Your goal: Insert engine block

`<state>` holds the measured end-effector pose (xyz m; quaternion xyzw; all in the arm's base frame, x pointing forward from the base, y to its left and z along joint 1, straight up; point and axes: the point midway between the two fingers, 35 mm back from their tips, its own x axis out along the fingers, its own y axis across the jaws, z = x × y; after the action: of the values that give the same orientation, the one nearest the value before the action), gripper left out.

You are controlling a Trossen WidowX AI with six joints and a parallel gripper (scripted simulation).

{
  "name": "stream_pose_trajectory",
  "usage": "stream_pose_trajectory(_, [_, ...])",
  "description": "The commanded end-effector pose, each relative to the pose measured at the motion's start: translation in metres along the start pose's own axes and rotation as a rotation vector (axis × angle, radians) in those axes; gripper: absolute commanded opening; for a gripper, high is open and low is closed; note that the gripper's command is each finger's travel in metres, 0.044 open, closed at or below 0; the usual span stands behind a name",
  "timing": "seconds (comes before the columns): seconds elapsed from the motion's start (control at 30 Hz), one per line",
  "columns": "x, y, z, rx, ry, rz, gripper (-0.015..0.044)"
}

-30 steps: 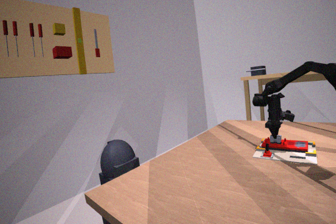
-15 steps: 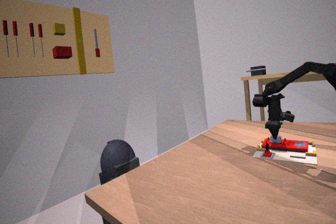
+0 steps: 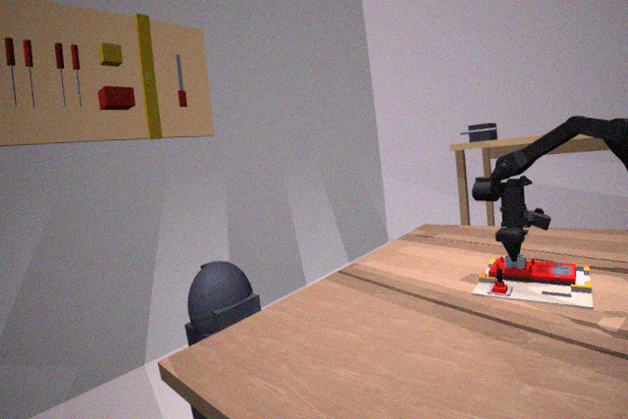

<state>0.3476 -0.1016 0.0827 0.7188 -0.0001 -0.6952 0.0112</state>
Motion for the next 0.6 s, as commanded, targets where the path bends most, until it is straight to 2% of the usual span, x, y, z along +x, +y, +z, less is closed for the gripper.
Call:
stream_pose_trajectory(0.0, [0.0021,-0.0002,0.0008,0.002,-0.003,-0.001,0.0159])
stream_pose_trajectory(0.57, [0.0055,-0.0002,0.0008,0.001,-0.003,-0.001,0.0159])
